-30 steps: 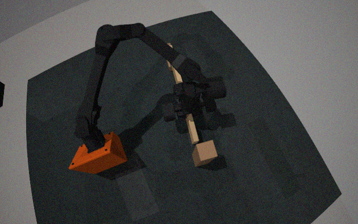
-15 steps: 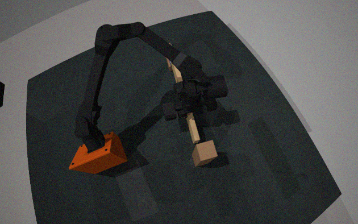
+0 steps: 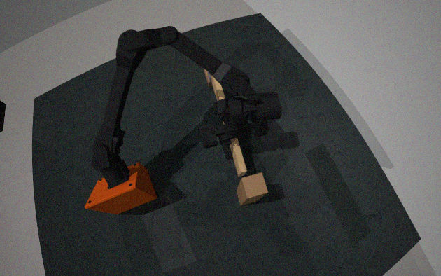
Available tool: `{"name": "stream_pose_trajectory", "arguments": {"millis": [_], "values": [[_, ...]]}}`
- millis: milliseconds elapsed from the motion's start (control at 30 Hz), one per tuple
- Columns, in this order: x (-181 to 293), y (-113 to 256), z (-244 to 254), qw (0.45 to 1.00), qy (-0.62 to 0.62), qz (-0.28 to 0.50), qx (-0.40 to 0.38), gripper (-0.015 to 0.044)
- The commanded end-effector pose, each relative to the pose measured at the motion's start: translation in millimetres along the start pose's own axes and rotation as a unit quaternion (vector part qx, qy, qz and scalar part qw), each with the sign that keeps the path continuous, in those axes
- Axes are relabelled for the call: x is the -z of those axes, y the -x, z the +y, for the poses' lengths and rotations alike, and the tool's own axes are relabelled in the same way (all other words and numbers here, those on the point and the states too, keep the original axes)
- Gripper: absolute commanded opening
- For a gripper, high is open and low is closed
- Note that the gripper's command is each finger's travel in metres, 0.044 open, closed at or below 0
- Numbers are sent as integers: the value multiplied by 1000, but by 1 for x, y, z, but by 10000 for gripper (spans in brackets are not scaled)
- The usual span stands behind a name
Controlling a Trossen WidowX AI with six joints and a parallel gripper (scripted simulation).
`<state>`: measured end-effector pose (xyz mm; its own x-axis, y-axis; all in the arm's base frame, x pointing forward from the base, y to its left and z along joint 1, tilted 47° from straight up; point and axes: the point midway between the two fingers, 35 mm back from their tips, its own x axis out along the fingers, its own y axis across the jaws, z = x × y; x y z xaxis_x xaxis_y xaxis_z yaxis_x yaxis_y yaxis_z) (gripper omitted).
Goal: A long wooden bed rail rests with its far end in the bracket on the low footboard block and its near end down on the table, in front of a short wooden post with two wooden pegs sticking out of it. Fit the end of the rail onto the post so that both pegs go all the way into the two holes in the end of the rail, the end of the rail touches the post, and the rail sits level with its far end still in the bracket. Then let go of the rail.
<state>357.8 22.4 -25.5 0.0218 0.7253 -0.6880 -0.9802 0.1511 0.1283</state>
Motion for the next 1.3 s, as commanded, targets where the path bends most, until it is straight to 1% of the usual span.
{"name": "stream_pose_trajectory", "arguments": {"millis": [0, 667, 1267], "values": [[-1, 8, -4, 1000, 1, -5, 10, 0], [-1, 18, -4, 1000, 1, -5, 10, 0], [-1, 10, -2, 1000, 1, -5, 10, 0]]}}
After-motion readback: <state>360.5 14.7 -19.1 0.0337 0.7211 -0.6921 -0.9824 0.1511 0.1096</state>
